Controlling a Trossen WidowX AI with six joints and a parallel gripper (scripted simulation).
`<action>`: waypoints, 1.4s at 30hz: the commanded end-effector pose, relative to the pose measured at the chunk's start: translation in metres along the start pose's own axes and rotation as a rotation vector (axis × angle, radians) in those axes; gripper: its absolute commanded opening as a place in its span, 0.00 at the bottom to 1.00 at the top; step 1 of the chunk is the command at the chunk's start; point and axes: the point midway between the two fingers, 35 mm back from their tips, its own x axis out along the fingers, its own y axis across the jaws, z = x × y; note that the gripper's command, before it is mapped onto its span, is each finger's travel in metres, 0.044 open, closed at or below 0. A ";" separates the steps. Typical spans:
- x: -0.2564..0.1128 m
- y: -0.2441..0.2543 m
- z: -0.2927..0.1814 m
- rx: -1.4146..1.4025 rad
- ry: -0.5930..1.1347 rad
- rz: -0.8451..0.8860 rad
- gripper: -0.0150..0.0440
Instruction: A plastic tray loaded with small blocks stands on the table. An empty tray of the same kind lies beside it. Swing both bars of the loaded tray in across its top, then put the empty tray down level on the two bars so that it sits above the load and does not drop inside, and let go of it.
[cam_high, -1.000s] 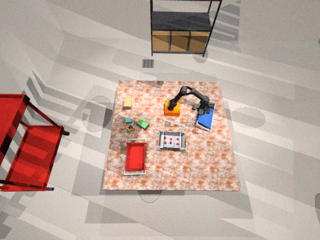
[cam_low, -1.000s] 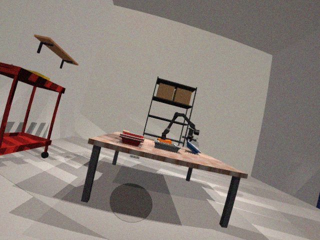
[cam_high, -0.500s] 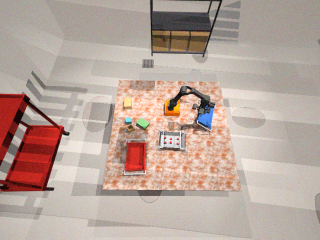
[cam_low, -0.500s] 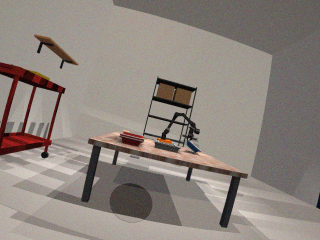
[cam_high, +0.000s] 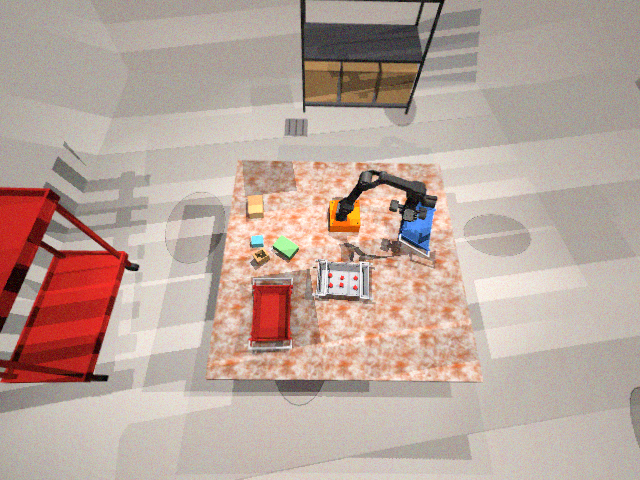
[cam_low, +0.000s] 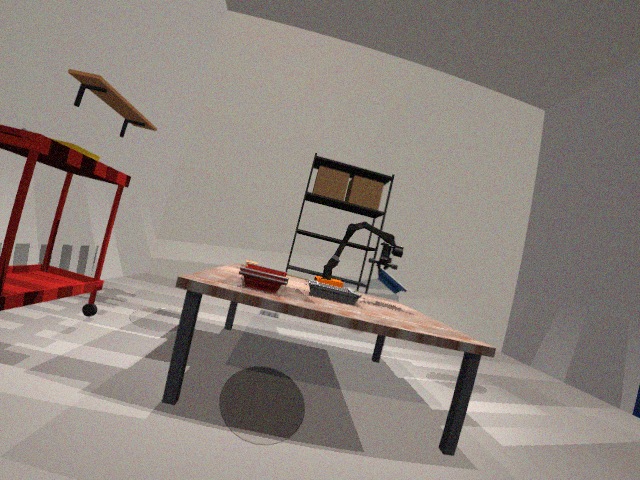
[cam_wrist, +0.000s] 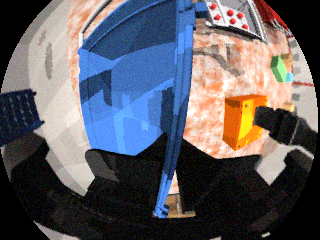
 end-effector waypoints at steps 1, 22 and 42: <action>-0.017 0.001 0.000 0.004 0.004 0.030 0.25; -0.017 0.001 0.000 0.004 0.004 0.030 0.25; -0.018 0.000 0.052 0.158 0.005 0.035 0.25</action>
